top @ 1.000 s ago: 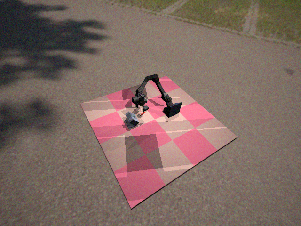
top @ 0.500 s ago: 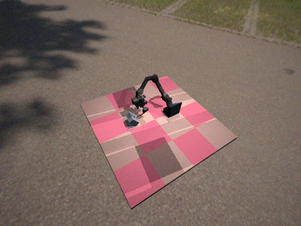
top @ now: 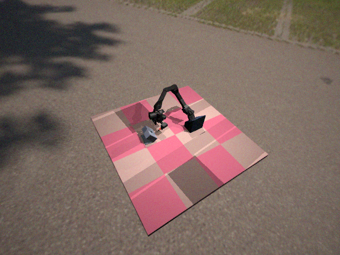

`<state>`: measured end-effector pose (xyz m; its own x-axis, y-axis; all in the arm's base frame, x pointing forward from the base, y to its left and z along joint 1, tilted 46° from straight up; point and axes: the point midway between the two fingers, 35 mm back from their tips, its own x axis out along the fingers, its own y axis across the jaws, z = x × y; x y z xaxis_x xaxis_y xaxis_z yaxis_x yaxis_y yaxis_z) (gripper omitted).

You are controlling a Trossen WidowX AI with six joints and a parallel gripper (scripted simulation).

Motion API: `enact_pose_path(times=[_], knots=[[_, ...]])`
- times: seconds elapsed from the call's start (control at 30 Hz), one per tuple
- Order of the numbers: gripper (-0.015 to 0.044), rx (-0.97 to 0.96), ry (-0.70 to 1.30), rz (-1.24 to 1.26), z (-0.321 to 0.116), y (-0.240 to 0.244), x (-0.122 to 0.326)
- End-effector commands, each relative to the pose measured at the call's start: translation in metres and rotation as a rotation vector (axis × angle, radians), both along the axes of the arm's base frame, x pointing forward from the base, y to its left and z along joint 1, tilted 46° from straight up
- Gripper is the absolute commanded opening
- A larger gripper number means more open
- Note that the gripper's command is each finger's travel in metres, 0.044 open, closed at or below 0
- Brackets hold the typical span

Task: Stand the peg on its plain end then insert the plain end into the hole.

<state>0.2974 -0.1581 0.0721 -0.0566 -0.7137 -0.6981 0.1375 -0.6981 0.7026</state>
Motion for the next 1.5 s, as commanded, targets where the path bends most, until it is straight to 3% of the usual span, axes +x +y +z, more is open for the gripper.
enact_pose_path(times=[0.0, 0.67, 1.1, 1.47], knots=[[0.044, 0.005, 0.01, 0.004, -0.007, -0.004, -0.003], [0.044, 0.0, 0.009, 0.003, -0.026, -0.025, -0.007], [0.011, 0.0, 0.009, 0.003, -0.026, -0.025, -0.007], [0.0097, 0.0, 0.009, 0.003, -0.026, -0.025, -0.007]])
